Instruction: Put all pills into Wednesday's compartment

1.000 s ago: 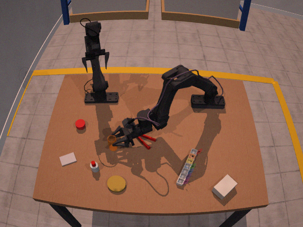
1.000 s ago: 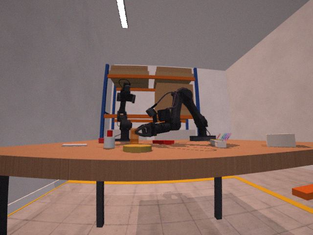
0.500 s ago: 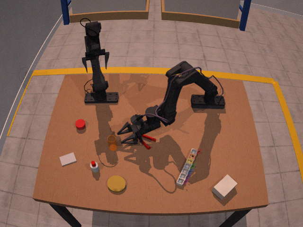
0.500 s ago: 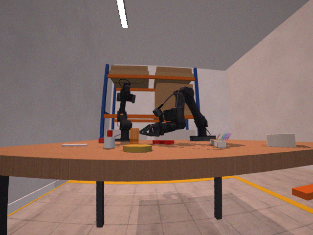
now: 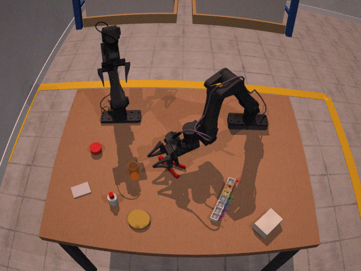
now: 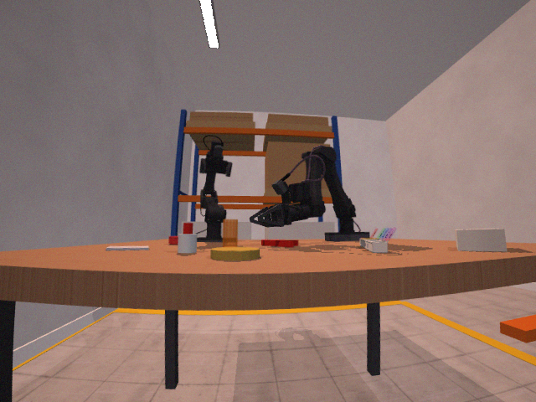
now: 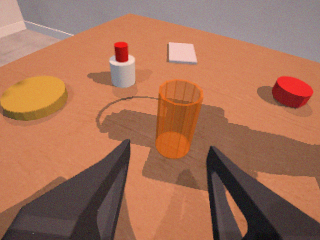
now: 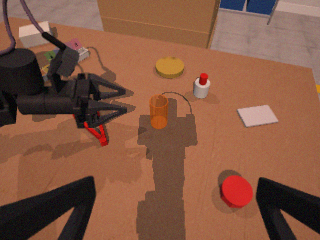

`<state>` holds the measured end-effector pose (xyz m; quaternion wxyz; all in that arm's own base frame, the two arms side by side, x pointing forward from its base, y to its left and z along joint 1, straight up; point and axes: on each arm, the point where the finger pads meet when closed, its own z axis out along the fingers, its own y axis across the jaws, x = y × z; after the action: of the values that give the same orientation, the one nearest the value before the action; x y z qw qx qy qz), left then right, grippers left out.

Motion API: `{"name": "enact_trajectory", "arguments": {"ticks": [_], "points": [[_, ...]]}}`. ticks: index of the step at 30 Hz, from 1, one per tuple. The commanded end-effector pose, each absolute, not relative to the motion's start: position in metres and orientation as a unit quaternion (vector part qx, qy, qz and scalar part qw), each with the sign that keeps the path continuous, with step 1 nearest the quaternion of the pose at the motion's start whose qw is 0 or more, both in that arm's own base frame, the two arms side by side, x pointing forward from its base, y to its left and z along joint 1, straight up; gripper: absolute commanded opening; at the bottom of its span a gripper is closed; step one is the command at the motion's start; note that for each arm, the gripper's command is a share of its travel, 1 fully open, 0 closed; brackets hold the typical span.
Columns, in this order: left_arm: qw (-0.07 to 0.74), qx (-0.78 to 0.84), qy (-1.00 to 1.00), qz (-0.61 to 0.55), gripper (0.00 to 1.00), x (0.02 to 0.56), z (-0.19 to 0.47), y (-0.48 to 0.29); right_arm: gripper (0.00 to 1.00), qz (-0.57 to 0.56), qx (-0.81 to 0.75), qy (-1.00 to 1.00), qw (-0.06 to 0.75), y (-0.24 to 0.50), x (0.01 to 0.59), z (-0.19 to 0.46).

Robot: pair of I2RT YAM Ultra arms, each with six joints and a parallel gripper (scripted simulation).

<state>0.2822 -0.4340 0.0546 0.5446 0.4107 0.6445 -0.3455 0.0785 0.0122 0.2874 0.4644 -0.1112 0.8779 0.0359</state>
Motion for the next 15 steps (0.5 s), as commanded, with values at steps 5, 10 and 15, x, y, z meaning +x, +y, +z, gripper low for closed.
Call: {"name": "enact_trajectory", "arguments": {"ticks": [5,10,15], "points": [[0.568,0.371,0.662,-0.317,0.56,0.295,0.086,-0.394,1.00,0.037,-0.113,0.874,0.472,0.012,0.074,0.293],[0.579,0.354,0.669,-0.303,0.56,0.300,0.102,-0.375,1.00,0.037,-0.113,0.874,0.472,0.012,0.074,0.293],[0.600,0.319,0.680,-0.275,0.56,0.308,0.133,-0.338,1.00,0.037,-0.113,0.874,0.472,0.012,0.074,0.293]]}}
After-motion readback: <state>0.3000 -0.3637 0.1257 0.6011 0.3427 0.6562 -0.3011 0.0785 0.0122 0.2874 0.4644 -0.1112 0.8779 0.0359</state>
